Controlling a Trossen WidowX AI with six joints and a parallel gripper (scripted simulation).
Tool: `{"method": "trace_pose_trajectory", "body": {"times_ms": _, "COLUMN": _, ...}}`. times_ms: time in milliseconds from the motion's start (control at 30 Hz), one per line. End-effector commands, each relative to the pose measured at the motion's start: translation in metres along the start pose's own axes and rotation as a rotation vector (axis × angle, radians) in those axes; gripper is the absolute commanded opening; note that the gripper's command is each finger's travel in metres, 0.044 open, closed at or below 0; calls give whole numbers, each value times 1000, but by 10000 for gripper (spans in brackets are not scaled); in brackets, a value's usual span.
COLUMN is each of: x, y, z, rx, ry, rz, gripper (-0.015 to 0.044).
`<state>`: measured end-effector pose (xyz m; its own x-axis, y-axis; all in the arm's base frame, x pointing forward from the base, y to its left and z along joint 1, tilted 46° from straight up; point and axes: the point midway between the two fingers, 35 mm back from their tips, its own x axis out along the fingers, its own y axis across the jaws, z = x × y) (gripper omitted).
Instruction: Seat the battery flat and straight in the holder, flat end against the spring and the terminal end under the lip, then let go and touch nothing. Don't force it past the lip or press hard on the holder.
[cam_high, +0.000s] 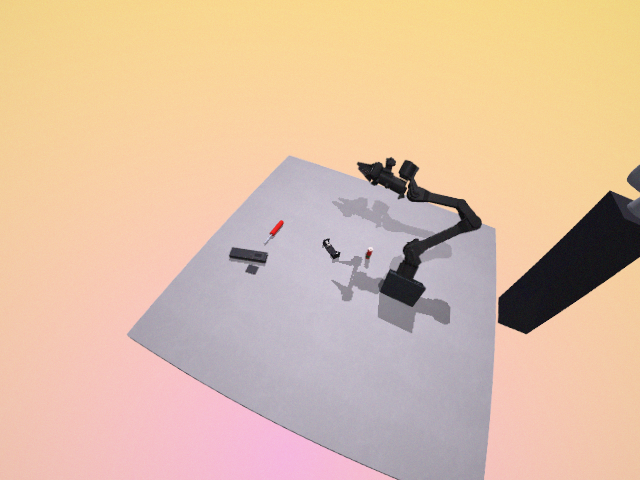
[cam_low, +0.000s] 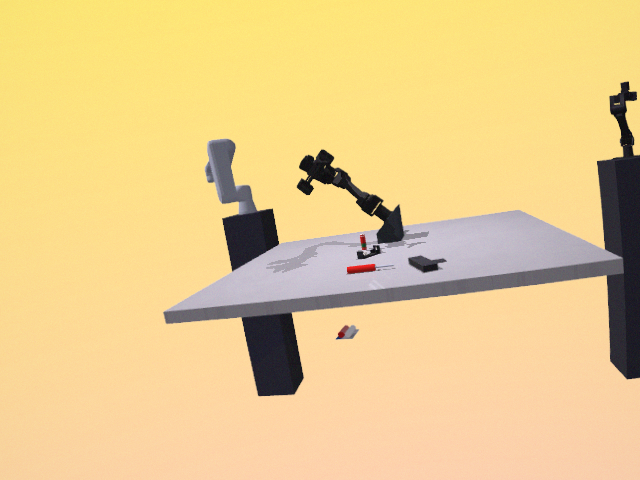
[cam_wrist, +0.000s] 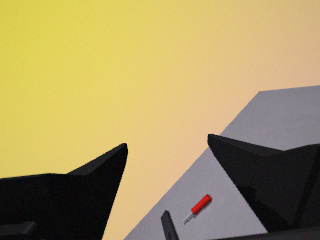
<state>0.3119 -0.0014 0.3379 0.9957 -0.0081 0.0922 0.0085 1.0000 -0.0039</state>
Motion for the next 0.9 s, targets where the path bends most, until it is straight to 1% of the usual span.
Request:
{"method": "trace_pose_trajectory", "body": {"times_ms": 0, "x": 1, "y": 0, "z": -4, "rx": 8, "ry": 19, "rz": -5, "gripper": 374}}
{"method": "trace_pose_trajectory", "body": {"times_ms": 33, "x": 3, "y": -2, "z": -17, "rx": 30, "ry": 76, "rz": -21, "gripper": 347}}
{"method": "trace_pose_trajectory", "body": {"times_ms": 100, "x": 3, "y": -6, "z": -62, "rx": 98, "ry": 282, "rz": -91, "gripper": 295}}
{"method": "trace_pose_trajectory", "body": {"times_ms": 200, "x": -14, "y": -13, "z": -126, "rx": 155, "ry": 587, "rz": -230, "gripper": 216}}
{"method": "trace_pose_trajectory", "body": {"times_ms": 333, "x": -48, "y": -22, "z": -173, "rx": 144, "ry": 857, "rz": -390, "gripper": 111}}
{"method": "trace_pose_trajectory", "body": {"times_ms": 467, "x": -88, "y": -32, "z": -200, "rx": 64, "ry": 1080, "rz": -549, "gripper": 6}}
{"method": "trace_pose_trajectory", "body": {"times_ms": 600, "x": -130, "y": -46, "z": -207, "rx": -82, "ry": 1267, "rz": -711, "gripper": 0}}
{"method": "trace_pose_trajectory", "body": {"times_ms": 733, "x": -166, "y": -62, "z": -194, "rx": -297, "ry": 1408, "rz": -863, "gripper": 0}}
{"method": "trace_pose_trajectory", "body": {"times_ms": 867, "x": -173, "y": -66, "z": -188, "rx": -360, "ry": 1434, "rz": -896, "gripper": 0}}
